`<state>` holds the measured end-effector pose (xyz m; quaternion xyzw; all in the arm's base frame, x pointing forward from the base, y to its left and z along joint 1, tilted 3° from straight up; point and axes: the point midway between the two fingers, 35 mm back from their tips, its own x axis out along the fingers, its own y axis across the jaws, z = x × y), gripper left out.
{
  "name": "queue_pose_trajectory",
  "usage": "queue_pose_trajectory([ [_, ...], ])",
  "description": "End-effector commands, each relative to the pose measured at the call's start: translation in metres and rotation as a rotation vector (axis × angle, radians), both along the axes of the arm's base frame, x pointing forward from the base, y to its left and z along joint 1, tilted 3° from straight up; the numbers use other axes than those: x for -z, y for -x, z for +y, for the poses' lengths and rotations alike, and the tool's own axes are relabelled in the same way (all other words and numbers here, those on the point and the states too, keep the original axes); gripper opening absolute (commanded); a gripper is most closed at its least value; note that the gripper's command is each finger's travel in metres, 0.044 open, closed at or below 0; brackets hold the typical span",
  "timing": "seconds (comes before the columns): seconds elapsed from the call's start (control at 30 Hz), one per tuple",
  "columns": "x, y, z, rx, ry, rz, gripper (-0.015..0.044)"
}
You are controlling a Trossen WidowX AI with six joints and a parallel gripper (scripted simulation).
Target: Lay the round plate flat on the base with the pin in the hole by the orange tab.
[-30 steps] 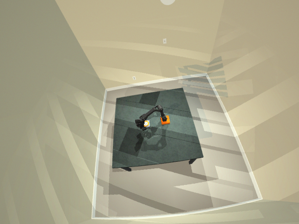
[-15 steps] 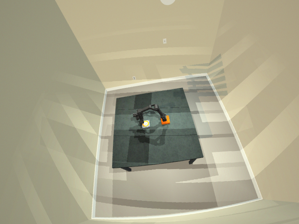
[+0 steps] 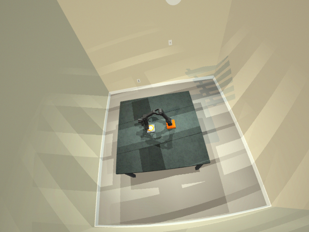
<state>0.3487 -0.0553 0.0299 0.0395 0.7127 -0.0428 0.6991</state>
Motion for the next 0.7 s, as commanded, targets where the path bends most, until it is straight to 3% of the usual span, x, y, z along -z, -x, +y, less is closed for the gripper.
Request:
queue_pose_trajectory([
  [0.0,0.002,-0.002,0.004,0.002,0.003,0.002,0.0000],
  [0.67,0.003,-0.014,0.025,0.002,0.001,0.001,0.0000],
])
